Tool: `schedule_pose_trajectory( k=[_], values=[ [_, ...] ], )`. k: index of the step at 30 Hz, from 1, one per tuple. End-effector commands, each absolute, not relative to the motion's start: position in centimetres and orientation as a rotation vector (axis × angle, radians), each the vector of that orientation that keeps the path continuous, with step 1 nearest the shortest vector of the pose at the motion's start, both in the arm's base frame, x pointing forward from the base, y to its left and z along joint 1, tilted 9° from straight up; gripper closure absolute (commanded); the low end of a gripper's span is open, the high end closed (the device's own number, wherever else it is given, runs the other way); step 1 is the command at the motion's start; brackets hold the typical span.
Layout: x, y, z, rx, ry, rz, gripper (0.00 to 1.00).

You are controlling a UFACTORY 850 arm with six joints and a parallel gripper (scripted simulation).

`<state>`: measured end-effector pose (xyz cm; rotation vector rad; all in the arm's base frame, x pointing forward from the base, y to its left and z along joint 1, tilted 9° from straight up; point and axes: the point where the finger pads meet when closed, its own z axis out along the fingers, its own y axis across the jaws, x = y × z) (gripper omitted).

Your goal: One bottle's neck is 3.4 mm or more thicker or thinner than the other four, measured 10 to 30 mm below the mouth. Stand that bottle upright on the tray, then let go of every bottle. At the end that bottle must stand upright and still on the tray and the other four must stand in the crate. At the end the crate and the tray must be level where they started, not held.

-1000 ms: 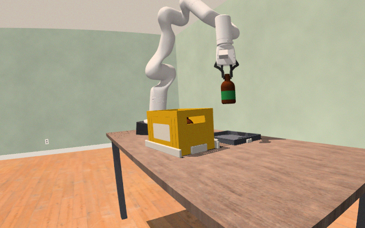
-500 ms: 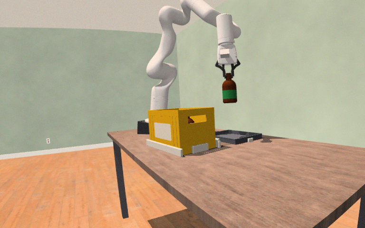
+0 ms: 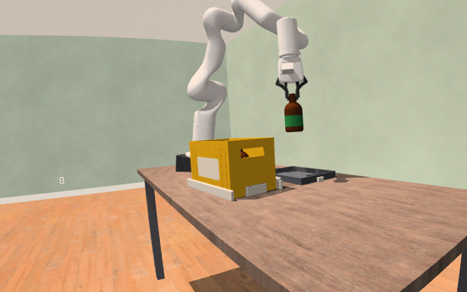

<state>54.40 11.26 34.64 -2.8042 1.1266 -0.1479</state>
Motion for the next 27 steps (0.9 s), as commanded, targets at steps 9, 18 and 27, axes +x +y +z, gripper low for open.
schedule_pose_trajectory(
  k=[9,18,27],
  values=[
    [54.5,11.3,34.3,-2.803,1.126,-0.151,1.0],
    [54.7,11.4,33.3,-2.803,1.126,-0.151,1.0],
    [54.8,11.5,31.9,-2.803,1.126,-0.151,1.0]
  ],
)
